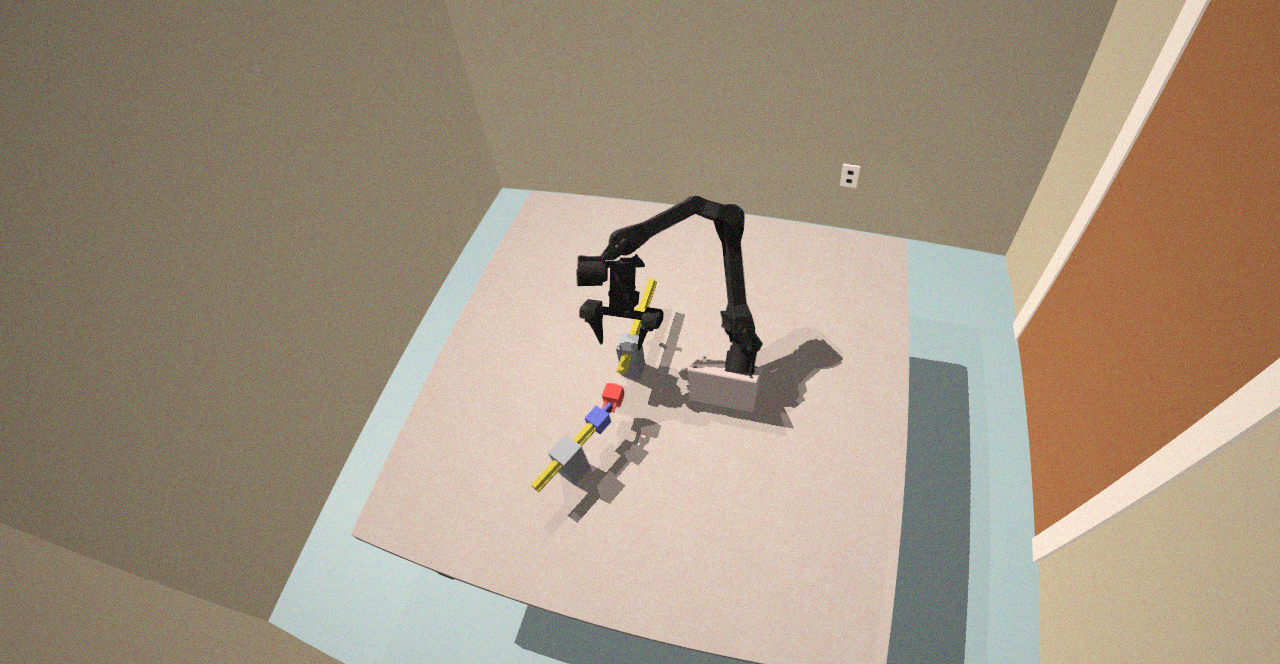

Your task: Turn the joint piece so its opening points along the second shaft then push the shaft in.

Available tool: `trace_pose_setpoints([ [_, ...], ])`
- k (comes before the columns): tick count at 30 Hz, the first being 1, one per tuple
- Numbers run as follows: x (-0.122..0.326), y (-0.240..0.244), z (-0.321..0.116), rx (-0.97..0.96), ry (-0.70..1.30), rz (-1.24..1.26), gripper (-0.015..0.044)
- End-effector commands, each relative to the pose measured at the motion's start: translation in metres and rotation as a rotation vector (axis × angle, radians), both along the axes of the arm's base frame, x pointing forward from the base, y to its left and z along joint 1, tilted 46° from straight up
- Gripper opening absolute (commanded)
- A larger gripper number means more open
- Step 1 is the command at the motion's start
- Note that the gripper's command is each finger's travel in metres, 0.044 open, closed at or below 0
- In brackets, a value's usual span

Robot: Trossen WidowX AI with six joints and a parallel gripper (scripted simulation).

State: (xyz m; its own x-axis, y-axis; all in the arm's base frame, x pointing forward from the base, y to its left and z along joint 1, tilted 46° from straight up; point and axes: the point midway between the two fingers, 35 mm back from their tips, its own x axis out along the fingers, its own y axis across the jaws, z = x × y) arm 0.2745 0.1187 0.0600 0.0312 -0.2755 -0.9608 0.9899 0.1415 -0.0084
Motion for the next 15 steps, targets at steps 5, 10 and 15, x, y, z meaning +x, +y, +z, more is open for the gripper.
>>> trace_pose_setpoints([
  [5,0.025,-0.051,0.053,-0.069,0.032,0.181,0.0440],
  [10,0.030,-0.088,0.087,-0.114,0.078,0.307,0.0440],
  [15,0.027,-0.127,0.123,-0.172,0.143,0.428,0.0440],
])
